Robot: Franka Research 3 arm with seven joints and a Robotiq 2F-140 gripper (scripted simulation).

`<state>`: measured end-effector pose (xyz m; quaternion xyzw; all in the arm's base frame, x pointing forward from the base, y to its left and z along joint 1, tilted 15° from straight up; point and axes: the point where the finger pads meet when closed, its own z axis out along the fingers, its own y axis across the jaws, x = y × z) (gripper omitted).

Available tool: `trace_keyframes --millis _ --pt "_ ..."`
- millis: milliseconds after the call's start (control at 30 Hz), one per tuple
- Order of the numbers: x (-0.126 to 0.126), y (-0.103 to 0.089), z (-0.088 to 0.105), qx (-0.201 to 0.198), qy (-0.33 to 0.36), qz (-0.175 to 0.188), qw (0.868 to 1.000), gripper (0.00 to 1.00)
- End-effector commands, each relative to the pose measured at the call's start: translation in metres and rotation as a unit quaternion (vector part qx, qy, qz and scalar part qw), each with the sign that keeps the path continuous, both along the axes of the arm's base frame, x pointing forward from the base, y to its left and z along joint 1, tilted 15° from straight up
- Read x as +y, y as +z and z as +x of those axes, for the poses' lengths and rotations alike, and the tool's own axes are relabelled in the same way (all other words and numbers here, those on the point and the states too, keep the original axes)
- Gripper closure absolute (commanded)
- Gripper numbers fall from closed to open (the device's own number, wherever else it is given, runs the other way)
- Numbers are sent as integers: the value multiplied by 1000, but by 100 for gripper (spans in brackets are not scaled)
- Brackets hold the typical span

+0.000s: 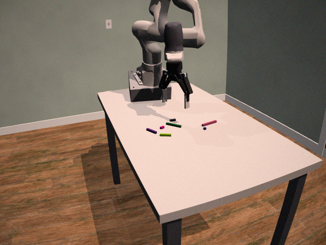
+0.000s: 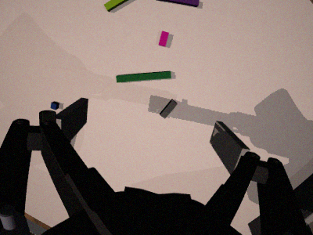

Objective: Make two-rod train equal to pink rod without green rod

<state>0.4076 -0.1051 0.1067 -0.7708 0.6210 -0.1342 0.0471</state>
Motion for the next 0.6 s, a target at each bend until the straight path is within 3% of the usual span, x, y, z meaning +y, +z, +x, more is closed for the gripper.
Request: trace_keyframes --millis 0,567 --pt "2 -3 -7 1 -81 22 996 0" --pt "-1 -8 -26 -13 -227 55 972 0"
